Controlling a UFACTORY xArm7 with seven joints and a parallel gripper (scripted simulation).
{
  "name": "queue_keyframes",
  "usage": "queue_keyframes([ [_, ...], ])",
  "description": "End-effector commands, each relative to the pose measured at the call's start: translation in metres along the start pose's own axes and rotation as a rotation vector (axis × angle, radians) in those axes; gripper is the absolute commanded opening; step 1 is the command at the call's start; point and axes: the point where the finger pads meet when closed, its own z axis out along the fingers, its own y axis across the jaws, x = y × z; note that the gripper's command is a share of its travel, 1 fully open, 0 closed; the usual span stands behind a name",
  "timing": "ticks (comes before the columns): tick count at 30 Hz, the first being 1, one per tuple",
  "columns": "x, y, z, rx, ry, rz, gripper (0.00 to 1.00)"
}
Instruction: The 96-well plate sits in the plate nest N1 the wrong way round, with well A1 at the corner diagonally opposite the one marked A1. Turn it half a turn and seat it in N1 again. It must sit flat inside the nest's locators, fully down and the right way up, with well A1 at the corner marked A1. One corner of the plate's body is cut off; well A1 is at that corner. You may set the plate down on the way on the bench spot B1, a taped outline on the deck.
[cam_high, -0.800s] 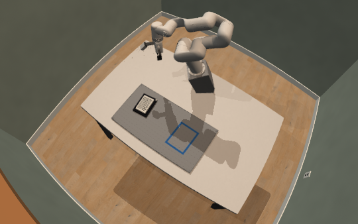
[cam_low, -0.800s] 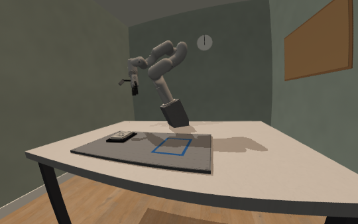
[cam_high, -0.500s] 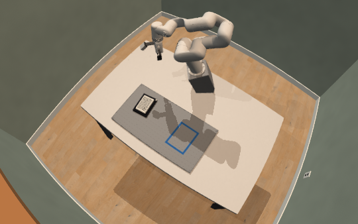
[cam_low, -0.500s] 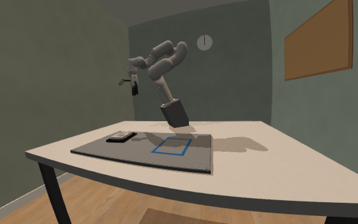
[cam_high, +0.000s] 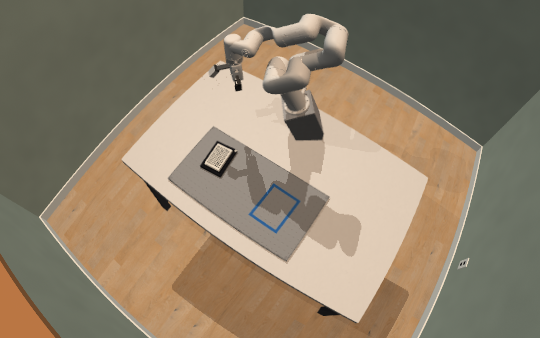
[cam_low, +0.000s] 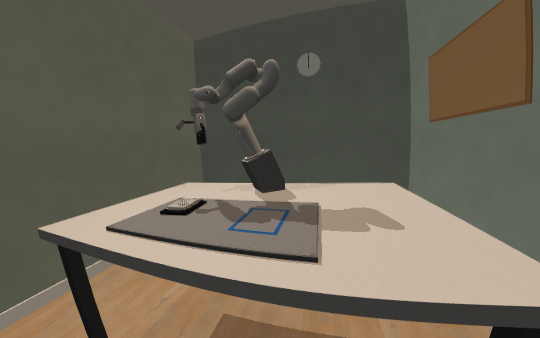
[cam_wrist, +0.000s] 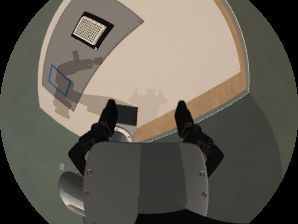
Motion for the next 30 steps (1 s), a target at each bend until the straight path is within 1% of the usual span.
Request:
queue_keyframes([
  [1,0.017,0.010,0.005,-0.042,-0.036,-0.033,1.00],
  [3,0.019,0.011,0.006,-0.042,-0.036,-0.033,1.00],
  [4,0.024,0.012,0.008,-0.061,-0.046,-0.058,1.00],
  [6,0.032,0.013,0.011,-0.068,-0.050,-0.067,1.00],
  [7,0.032,0.013,0.011,-0.068,-0.050,-0.067,1.00],
  [8,0.037,0.013,0.013,-0.086,-0.057,-0.095,1.00],
  [10,0.037,0.013,0.013,-0.086,-0.057,-0.095,1.00],
  [11,0.041,0.013,0.015,-0.093,-0.060,-0.107,1.00],
  [13,0.046,0.013,0.018,-0.093,-0.060,-0.107,1.00],
  [15,0.055,0.011,0.022,-0.115,-0.065,-0.151,1.00],
  [18,0.062,0.010,0.025,-0.115,-0.065,-0.151,1.00],
  [20,0.070,0.007,0.030,-0.134,-0.067,-0.200,1.00],
  [22,0.078,0.004,0.034,-0.134,-0.067,-0.200,1.00],
  [27,0.081,0.002,0.036,-0.143,-0.065,-0.232,1.00],
  [30,0.093,-0.005,0.043,-0.149,-0.064,-0.253,1.00],
])
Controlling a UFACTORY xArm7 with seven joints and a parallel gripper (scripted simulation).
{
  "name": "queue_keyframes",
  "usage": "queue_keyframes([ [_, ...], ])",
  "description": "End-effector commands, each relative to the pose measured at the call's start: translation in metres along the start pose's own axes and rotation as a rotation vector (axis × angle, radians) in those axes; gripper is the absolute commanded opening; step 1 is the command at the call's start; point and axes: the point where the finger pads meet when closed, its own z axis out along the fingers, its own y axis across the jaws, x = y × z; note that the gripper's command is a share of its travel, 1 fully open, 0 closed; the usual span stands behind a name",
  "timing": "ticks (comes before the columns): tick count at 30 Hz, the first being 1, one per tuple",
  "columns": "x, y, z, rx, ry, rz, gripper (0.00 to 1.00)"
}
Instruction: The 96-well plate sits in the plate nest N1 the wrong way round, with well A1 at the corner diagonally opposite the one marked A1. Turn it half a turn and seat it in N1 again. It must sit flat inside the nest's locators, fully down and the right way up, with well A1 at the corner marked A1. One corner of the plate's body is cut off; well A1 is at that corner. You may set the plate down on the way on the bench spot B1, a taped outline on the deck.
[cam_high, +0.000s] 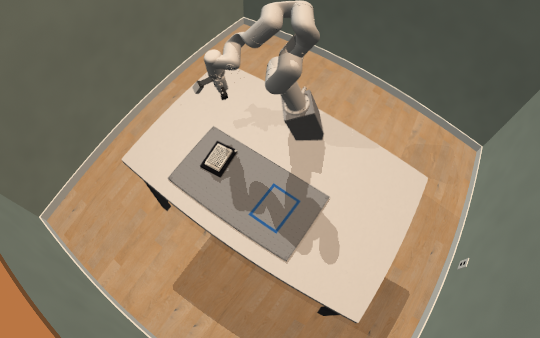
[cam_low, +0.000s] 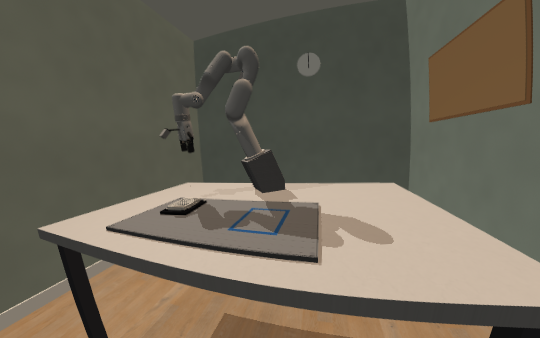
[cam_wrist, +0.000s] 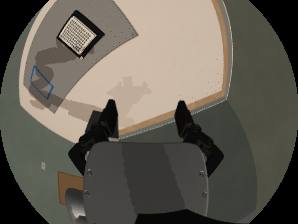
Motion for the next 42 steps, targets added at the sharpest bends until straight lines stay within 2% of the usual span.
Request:
queue_keyframes([
  [1,0.016,-0.002,0.006,-0.011,0.002,-0.021,1.00],
  [3,0.024,-0.007,0.010,-0.024,0.010,-0.077,1.00],
  [12,0.054,-0.025,0.024,-0.032,0.022,-0.136,1.00],
  [21,0.072,-0.042,0.034,-0.035,0.037,-0.198,1.00],
  [23,0.078,-0.049,0.037,-0.033,0.054,-0.263,1.00],
  [27,0.089,-0.063,0.044,-0.033,0.054,-0.263,1.00],
  [31,0.091,-0.067,0.045,-0.029,0.063,-0.295,1.00],
  [42,0.113,-0.109,0.063,-0.010,0.092,-0.397,1.00],
])
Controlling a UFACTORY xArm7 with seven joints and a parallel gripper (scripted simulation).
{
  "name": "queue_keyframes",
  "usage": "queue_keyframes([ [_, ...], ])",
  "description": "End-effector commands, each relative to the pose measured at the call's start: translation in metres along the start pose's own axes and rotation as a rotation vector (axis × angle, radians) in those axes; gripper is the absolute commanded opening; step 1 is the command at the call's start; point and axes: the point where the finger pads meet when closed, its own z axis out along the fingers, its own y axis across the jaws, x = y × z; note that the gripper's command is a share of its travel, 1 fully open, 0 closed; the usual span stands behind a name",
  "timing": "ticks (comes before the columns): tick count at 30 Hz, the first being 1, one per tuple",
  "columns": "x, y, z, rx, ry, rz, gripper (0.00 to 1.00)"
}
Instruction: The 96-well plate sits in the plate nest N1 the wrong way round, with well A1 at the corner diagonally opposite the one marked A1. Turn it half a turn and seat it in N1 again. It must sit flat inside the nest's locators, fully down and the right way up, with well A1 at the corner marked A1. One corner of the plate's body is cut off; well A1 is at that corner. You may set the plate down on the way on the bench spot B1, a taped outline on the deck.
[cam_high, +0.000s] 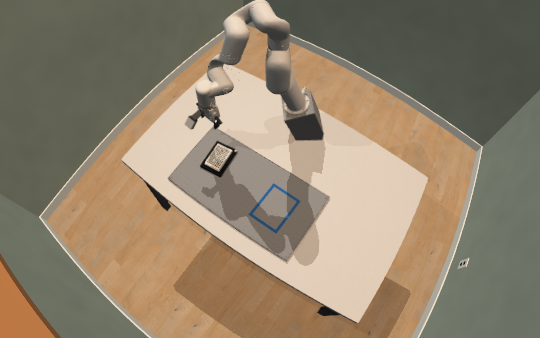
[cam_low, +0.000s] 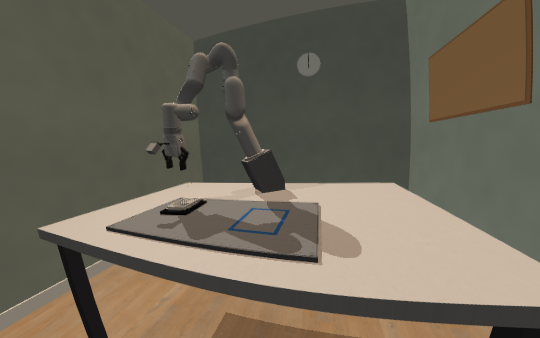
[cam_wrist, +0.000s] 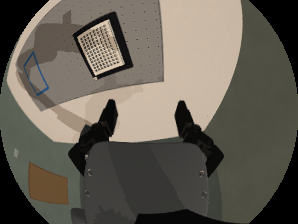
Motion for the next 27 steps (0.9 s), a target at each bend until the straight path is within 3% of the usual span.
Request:
queue_keyframes([
  [1,0.017,-0.014,0.010,0.001,0.011,-0.030,1.00],
  [13,0.037,-0.041,0.022,0.021,0.034,-0.099,1.00],
  [16,0.044,-0.054,0.027,0.047,0.057,-0.168,1.00],
  [23,0.053,-0.071,0.034,0.047,0.057,-0.168,1.00],
  [27,0.060,-0.089,0.040,0.079,0.079,-0.238,1.00],
])
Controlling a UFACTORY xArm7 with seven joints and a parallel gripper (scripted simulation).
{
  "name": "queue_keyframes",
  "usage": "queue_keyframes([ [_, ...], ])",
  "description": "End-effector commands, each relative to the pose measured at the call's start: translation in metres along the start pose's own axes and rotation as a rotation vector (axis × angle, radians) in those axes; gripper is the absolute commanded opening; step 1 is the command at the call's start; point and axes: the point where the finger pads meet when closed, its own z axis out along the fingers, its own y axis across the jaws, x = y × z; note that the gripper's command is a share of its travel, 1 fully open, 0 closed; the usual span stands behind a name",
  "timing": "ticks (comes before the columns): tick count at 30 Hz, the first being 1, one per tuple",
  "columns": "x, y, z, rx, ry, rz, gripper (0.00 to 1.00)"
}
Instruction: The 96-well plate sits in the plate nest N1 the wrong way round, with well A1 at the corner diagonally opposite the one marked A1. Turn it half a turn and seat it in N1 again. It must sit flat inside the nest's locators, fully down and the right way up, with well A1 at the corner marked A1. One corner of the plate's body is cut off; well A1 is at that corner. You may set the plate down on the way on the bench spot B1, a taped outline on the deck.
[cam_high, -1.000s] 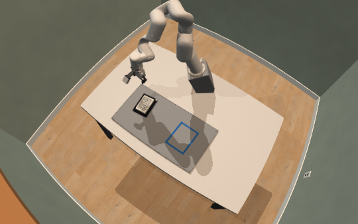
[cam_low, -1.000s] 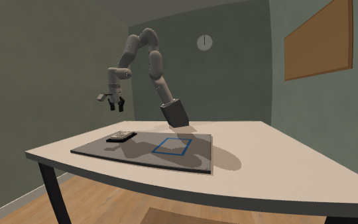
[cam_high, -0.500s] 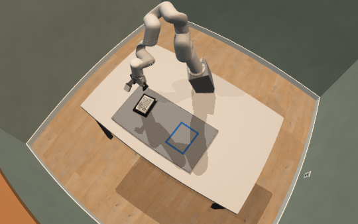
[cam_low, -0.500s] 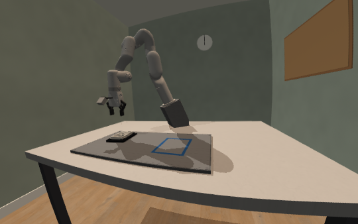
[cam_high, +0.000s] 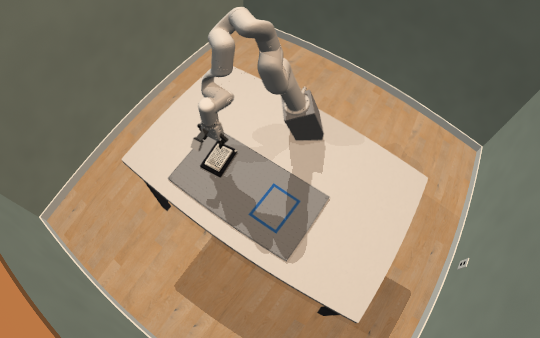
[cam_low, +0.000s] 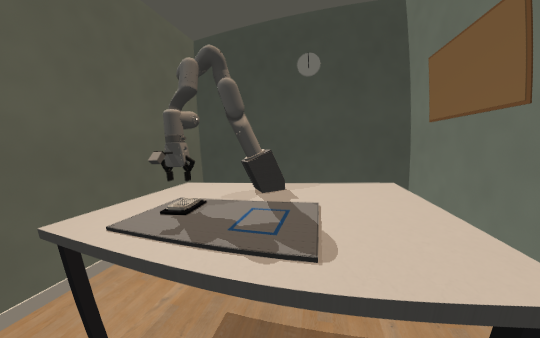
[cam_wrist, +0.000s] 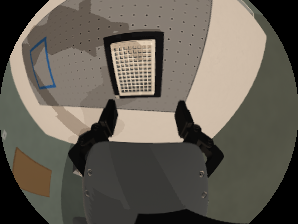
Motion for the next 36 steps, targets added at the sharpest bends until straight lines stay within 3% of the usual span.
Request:
queue_keyframes([
  [1,0.012,-0.016,0.010,0.009,0.014,-0.044,1.00],
  [4,0.018,-0.025,0.014,0.009,0.014,-0.044,1.00],
  [22,0.018,-0.025,0.014,0.009,0.014,-0.044,1.00],
  [36,0.018,-0.026,0.034,0.009,0.014,-0.044,1.00],
])
